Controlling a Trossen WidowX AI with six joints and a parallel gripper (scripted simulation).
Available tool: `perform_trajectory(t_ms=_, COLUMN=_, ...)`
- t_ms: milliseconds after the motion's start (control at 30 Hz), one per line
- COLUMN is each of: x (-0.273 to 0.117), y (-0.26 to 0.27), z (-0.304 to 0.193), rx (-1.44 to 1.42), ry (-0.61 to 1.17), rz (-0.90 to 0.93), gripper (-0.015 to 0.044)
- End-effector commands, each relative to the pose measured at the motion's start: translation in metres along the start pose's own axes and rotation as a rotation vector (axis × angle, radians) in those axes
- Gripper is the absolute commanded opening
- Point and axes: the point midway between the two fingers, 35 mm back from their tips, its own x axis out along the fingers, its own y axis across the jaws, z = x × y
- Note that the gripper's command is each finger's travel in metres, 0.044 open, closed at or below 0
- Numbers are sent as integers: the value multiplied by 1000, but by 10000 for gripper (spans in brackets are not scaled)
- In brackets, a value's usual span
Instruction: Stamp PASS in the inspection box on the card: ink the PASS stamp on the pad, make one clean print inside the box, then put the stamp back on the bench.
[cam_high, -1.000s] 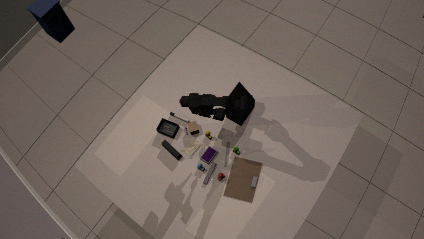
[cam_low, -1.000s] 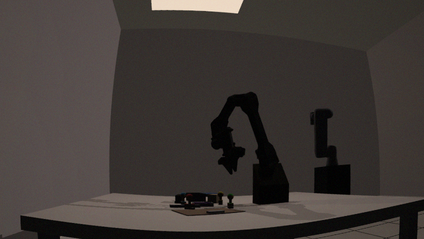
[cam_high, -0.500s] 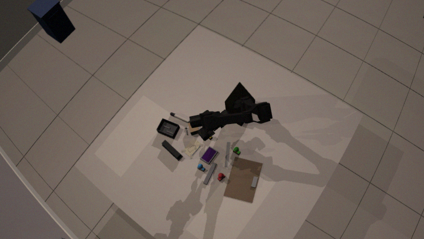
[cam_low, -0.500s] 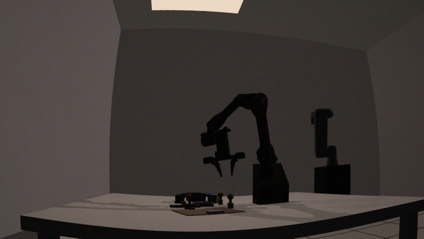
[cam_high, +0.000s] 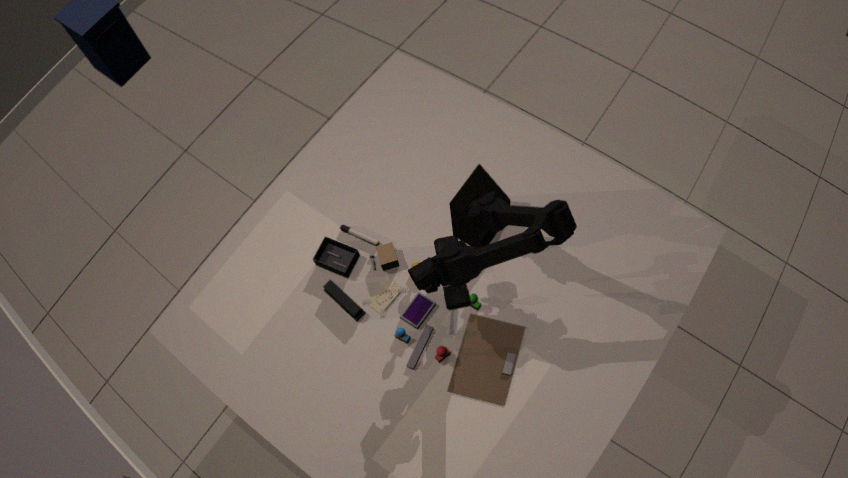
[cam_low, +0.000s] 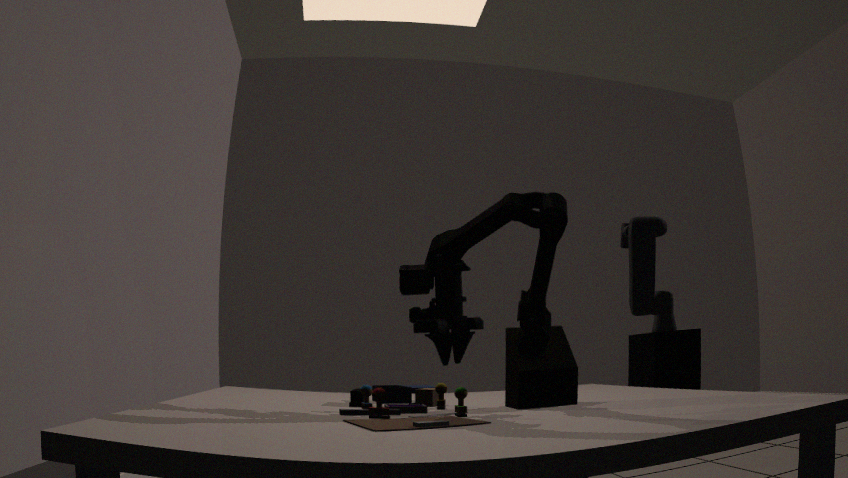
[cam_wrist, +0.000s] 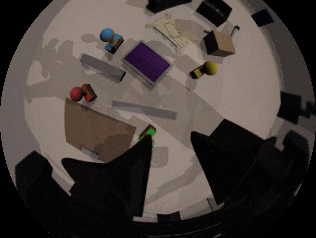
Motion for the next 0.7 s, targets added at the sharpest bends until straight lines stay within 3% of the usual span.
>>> perform_trajectory(t_ms=0, x=17, y=31, z=-44, rx=-766, ry=-21, rz=63, gripper=214)
perform_trajectory(t_ms=667, x=19, y=33, z=-46, rx=-766, ry=-21, rz=62, gripper=214)
